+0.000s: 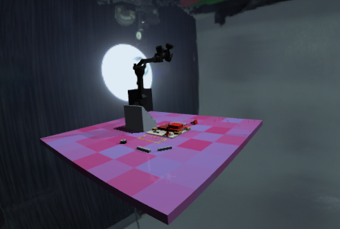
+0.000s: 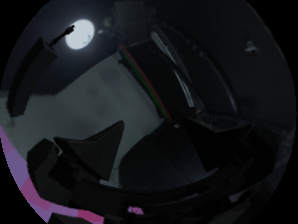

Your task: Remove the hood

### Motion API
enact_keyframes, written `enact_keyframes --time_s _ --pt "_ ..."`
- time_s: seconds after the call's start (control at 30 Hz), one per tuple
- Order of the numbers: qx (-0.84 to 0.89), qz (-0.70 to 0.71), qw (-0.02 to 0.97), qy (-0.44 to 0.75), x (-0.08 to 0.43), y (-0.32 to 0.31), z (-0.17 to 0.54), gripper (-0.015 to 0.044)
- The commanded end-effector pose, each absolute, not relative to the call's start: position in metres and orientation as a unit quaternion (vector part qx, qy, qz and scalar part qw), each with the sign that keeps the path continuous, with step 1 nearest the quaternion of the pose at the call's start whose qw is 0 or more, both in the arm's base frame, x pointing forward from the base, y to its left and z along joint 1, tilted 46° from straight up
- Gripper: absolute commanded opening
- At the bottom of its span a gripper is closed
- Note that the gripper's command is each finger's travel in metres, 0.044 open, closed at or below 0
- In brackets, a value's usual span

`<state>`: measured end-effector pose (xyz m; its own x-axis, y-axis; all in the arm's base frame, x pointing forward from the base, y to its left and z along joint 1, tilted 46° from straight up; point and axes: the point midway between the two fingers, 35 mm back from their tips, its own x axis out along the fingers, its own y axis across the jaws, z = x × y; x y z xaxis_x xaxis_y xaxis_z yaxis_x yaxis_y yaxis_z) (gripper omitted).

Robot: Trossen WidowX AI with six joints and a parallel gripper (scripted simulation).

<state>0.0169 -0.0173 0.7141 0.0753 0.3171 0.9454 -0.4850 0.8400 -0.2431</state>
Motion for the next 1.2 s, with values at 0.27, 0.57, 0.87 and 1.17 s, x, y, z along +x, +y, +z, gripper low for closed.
enact_keyframes --time_s 0.27,0.57,0.87,1.17 --pt "-0.059 0.345 0.728 -0.59 0.011 0.098 0.689 0.044" --pt "-0.197 0.432 0.741 -0.474 0.062 0.225 0.617 0.044" --pt "-0.283 0.503 0.764 -0.287 0.155 0.298 0.51 0.044" --pt "-0.287 0.538 0.791 -0.05 0.251 0.302 0.386 0.044"
